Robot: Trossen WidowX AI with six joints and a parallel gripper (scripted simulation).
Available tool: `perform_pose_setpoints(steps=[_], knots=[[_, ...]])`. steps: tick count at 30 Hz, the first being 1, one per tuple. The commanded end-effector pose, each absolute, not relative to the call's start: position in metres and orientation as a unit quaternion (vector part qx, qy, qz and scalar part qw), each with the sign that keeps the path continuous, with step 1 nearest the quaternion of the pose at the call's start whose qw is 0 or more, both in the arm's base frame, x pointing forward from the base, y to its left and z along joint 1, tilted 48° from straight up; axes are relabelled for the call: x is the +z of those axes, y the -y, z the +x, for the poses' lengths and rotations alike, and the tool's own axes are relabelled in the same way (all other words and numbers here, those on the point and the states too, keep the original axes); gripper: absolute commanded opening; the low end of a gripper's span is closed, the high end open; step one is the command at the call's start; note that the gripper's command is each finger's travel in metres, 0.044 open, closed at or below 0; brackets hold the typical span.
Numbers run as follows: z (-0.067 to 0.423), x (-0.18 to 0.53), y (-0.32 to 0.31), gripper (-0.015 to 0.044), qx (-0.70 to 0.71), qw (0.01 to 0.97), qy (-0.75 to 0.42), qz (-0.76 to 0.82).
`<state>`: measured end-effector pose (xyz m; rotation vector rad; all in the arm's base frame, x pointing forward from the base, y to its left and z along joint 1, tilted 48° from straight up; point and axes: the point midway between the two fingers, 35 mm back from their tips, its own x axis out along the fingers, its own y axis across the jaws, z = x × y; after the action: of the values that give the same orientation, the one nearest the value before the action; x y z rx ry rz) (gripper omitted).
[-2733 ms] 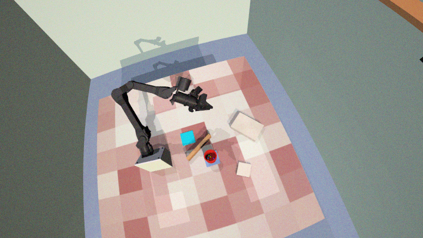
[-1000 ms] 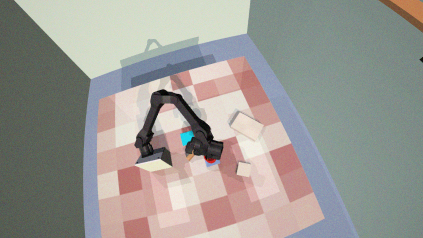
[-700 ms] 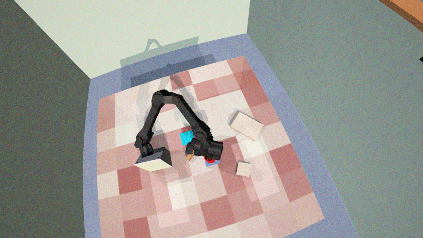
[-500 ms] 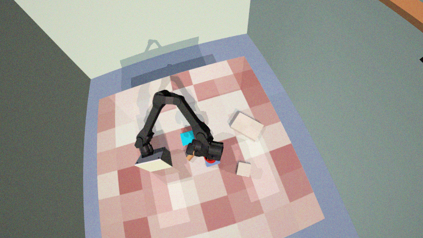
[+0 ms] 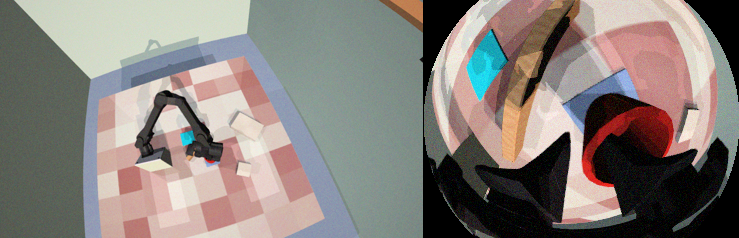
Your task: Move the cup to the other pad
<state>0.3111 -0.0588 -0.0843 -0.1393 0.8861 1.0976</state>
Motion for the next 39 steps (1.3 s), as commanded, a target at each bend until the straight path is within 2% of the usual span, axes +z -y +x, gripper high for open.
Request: perform_pose_setpoints(steps=[1, 12, 39], knots=[[0.311, -0.084, 0.059, 0.0069, 0.504, 0.759, -0.407, -0.064], [0.311, -0.084, 0.059, 0.0000, 0.504, 0.759, -0.407, -0.064], [0.304, -0.043, 0.105, 0.0000, 0.503, 0.760, -0.407, -0.062]])
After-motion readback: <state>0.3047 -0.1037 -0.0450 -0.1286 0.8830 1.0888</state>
